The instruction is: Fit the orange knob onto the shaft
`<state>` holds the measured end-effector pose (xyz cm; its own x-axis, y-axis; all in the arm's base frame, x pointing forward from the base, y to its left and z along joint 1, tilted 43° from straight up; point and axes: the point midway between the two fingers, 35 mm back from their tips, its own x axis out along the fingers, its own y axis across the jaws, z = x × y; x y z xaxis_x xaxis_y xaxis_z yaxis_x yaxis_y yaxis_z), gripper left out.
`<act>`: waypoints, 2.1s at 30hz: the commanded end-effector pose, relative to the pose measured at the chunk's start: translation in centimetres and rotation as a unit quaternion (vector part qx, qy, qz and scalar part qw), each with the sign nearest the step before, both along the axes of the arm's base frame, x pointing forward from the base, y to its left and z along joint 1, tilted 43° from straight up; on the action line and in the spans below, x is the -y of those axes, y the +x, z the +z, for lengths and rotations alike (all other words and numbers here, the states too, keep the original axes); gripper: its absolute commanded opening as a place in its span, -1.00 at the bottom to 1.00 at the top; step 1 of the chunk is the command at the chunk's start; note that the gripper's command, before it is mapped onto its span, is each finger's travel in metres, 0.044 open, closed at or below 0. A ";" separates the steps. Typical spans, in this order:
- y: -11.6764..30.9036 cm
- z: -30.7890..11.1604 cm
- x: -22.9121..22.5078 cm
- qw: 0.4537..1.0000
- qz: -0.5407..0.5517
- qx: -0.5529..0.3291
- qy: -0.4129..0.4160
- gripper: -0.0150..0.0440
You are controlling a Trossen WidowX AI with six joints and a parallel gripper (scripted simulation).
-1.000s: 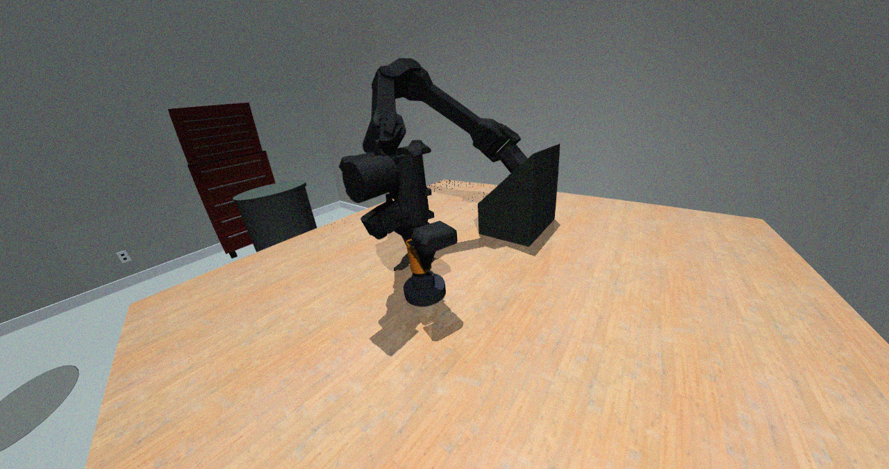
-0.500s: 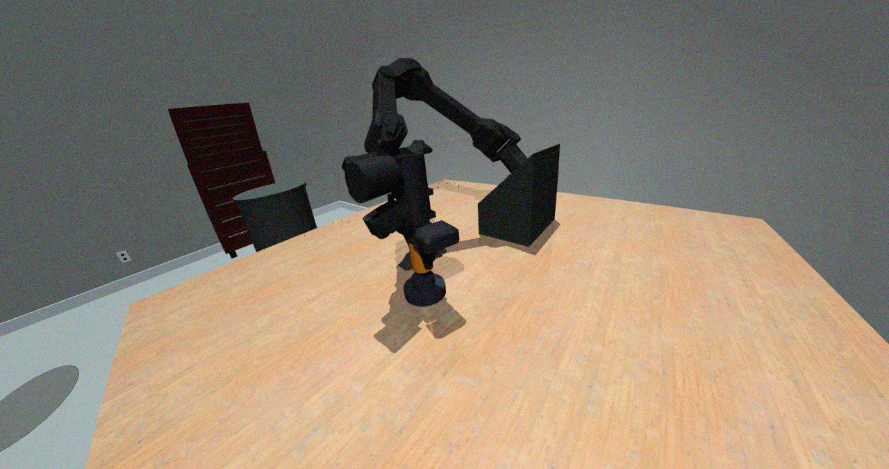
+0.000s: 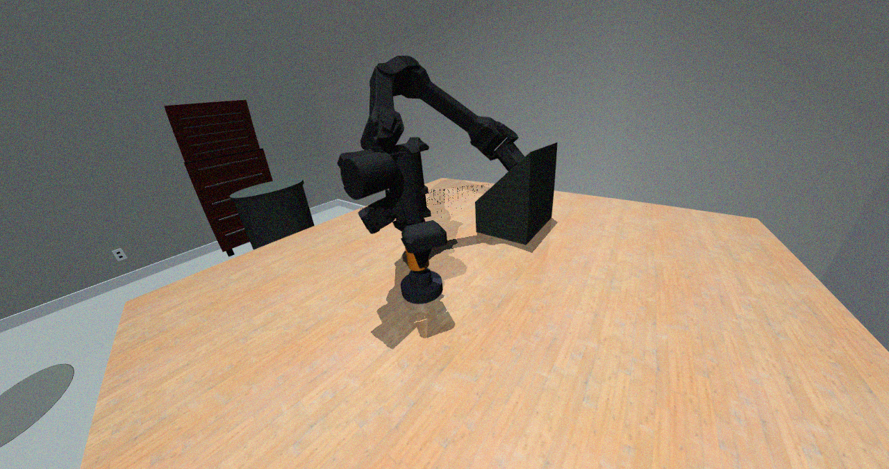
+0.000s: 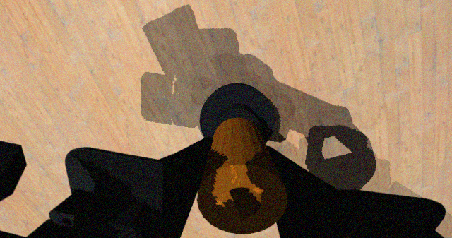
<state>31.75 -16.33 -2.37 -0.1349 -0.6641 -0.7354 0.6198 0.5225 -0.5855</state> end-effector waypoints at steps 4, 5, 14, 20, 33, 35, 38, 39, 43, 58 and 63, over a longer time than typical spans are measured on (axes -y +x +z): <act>0.0 -0.1 0.2 1.000 -0.003 0.004 -0.001 -0.49; 0.0 -0.2 0.3 1.000 -0.003 0.004 -0.001 -0.49; 0.0 -0.1 0.2 1.000 0.000 0.002 -0.001 -0.49; 0.0 -0.2 0.3 1.000 0.013 -0.010 0.002 -0.49; 0.0 -0.2 0.3 1.000 0.013 -0.010 0.002 -0.49; 0.0 -0.2 0.3 1.000 0.013 -0.010 0.002 -0.49; 0.0 -0.2 0.3 1.000 0.013 -0.010 0.002 -0.49; 0.0 -0.2 0.3 1.000 0.013 -0.010 0.002 -0.49; 0.0 -0.2 0.3 1.000 0.013 -0.010 0.002 -0.49; 0.0 0.4 -0.2 1.000 -0.022 0.022 -0.005 -0.49; 0.1 0.1 0.0 1.000 -0.022 0.022 -0.005 -0.49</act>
<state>31.68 -16.31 -2.15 -0.1353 -0.6634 -0.7360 0.6629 0.4914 -0.5648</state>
